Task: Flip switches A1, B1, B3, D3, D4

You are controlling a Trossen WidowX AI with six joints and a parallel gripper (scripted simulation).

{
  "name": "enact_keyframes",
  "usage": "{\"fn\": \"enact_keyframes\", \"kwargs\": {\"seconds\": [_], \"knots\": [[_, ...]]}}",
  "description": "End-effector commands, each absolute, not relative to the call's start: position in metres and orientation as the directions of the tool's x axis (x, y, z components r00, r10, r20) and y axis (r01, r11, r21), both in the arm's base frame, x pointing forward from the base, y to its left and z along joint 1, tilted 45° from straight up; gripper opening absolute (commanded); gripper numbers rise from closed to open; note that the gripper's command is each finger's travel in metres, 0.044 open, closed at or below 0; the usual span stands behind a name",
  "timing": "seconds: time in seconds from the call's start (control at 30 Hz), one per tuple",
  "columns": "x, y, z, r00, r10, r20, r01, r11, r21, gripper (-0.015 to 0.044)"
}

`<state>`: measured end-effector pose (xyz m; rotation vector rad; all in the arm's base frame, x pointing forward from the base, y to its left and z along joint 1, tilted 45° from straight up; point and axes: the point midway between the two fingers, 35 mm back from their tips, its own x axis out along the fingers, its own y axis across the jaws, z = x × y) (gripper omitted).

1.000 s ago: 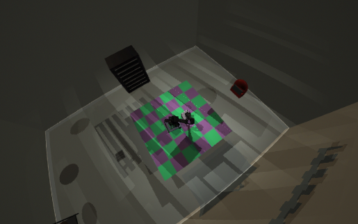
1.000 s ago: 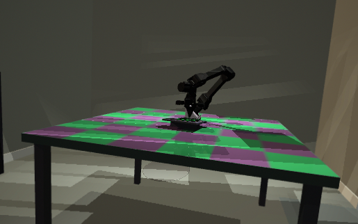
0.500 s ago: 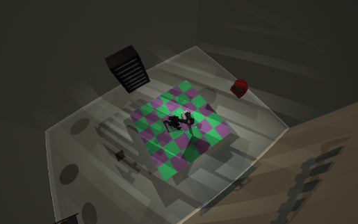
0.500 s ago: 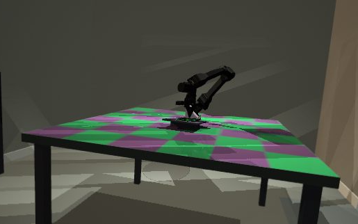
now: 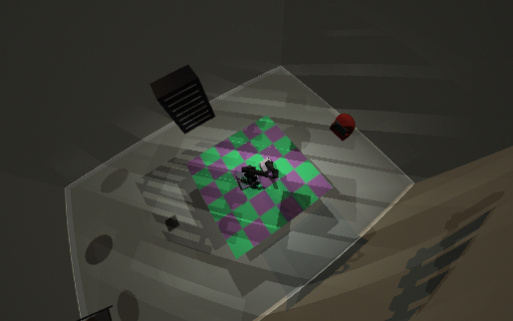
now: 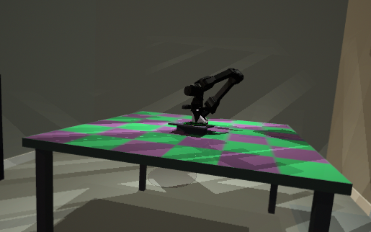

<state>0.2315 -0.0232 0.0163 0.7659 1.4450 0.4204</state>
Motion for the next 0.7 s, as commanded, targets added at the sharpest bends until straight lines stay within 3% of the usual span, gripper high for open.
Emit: {"fn": "enact_keyframes", "kwargs": {"seconds": [0.0,0.67], "knots": [[0.2318,-0.0225,0.0159,0.114,0.683,-0.721,0.191,0.697,0.691,0.0000],[0.2321,-0.0206,0.0140,0.114,0.683,-0.721,0.191,0.697,0.691,0.0000]]}}
